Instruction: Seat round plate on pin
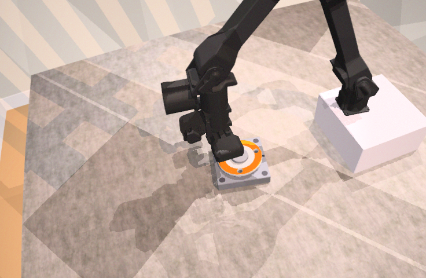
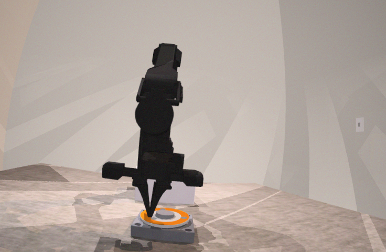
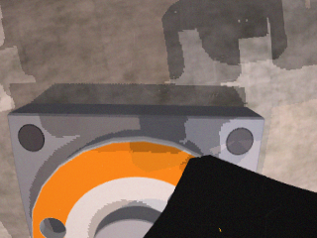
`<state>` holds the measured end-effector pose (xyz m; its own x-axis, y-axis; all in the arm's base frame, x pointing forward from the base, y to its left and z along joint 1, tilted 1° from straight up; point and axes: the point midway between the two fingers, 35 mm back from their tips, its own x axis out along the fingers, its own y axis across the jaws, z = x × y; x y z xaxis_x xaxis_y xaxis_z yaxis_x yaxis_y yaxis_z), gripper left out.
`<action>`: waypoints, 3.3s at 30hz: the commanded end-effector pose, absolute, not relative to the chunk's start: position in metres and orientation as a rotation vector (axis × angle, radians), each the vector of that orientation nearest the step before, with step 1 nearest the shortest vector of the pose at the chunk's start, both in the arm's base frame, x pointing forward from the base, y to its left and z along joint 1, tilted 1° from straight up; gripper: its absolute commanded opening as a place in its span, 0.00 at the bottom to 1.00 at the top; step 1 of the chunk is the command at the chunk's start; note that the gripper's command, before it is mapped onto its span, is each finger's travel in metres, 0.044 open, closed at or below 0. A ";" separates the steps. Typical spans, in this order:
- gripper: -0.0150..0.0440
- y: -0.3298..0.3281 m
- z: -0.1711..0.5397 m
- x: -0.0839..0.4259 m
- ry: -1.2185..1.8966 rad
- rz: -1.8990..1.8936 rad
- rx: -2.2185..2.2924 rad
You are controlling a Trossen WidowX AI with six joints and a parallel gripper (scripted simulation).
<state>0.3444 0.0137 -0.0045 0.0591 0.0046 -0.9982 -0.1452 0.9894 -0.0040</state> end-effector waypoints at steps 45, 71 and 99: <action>0.25 -0.002 -0.009 0.324 1.527 0.108 -0.119; 0.25 -0.006 -0.009 0.316 1.528 0.108 -0.119; 0.25 -0.008 -0.010 0.308 1.528 0.108 -0.119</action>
